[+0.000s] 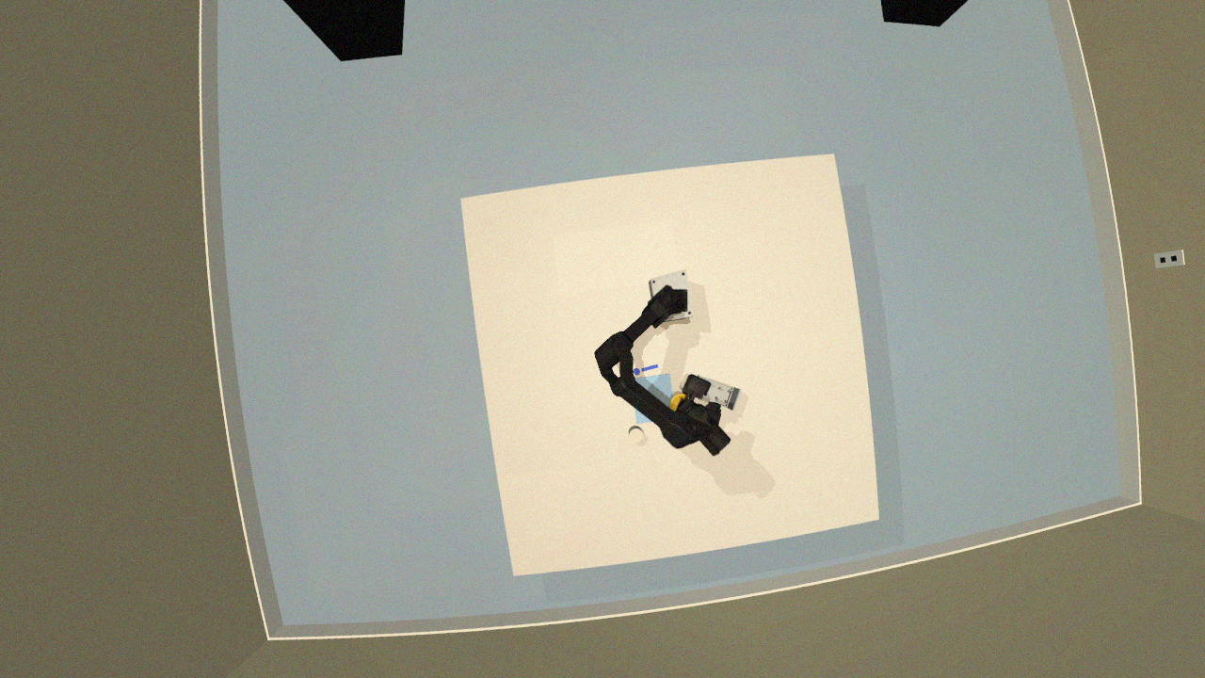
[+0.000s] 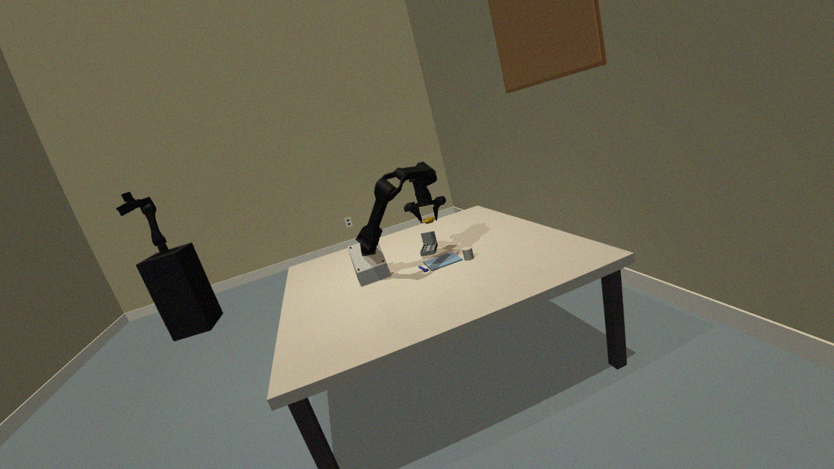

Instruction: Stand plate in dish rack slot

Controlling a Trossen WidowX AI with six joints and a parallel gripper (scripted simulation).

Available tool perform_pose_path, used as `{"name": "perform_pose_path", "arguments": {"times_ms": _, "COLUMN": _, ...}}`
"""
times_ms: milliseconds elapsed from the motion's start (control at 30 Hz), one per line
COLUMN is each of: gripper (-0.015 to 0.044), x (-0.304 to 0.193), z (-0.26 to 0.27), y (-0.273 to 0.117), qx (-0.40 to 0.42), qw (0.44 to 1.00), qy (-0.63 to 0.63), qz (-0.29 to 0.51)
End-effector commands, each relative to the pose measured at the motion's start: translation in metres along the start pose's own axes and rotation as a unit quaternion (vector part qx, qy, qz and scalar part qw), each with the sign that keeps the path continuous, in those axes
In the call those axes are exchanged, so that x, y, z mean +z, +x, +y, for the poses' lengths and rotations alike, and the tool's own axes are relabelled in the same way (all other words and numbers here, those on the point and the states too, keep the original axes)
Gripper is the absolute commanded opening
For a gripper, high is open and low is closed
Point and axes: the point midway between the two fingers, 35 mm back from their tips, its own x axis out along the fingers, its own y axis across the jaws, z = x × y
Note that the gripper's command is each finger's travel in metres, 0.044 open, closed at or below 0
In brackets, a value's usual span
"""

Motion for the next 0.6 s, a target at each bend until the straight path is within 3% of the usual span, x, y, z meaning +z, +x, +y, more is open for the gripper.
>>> {"name": "perform_pose_path", "arguments": {"times_ms": 0, "gripper": 0.0, "x": 0.003, "z": 0.007, "y": 0.002, "qx": 0.004, "qw": 0.998, "qy": -0.064, "qz": 0.002}}
{"name": "perform_pose_path", "arguments": {"times_ms": 567, "gripper": 0.0, "x": 0.011, "z": 0.029, "y": 0.003, "qx": 0.004, "qw": 0.936, "qy": -0.352, "qz": 0.001}}
